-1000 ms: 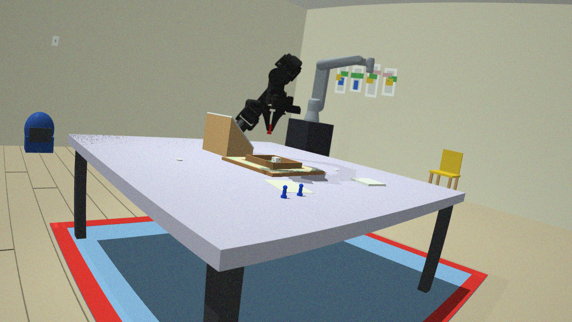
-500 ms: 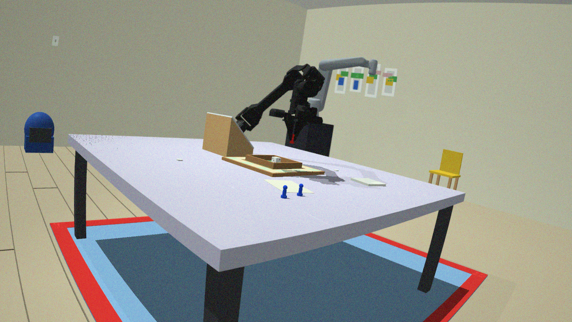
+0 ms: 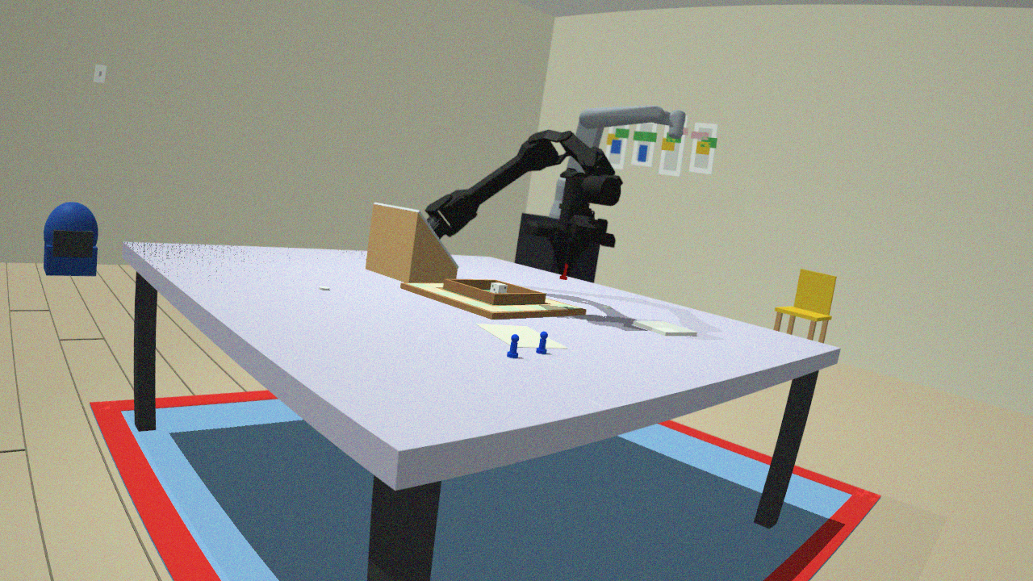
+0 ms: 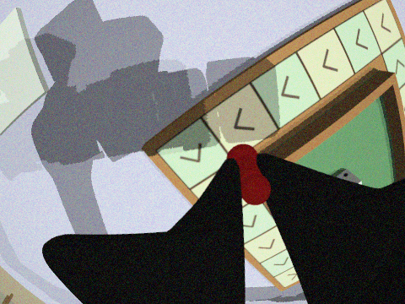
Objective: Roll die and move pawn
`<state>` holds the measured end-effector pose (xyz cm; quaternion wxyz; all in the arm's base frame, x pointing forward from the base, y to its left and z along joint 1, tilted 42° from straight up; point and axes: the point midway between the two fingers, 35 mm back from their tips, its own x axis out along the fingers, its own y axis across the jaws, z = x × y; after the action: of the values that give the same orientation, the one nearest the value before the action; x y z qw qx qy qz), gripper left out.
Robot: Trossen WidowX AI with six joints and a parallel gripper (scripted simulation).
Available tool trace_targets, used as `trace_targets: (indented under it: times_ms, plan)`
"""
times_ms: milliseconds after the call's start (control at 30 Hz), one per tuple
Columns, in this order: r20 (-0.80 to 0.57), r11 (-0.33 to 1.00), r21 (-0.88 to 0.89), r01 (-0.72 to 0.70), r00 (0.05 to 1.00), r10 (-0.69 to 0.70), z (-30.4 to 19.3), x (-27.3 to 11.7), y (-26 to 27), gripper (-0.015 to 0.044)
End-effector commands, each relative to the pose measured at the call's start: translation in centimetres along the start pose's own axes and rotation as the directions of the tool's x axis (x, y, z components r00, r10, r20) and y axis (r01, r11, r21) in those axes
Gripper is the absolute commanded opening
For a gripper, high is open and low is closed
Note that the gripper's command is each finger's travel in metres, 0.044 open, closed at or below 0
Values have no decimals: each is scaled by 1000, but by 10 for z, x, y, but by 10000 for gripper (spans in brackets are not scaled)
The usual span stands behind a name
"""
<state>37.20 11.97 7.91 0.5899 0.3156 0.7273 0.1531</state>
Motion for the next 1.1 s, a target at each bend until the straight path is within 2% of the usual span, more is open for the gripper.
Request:
trace_targets:
  times_ms: [0, 200, 467, 1033, 1067]
  plan:
    - [-11, 1000, 4, -14, 1000, 14, -17, 9, 24, 0]
    - [-13, 1000, 4, -16, 1000, 16, -20, 14, 28, 0]
    - [-14, 1000, 4, -17, 1000, 18, -21, 45, 29, 0]
    - [-14, 1000, 4, -18, 1000, 18, -21, 62, 29, 0]
    - [-7, 1000, -6, -19, 1000, 19, -20, 57, 31, 26]
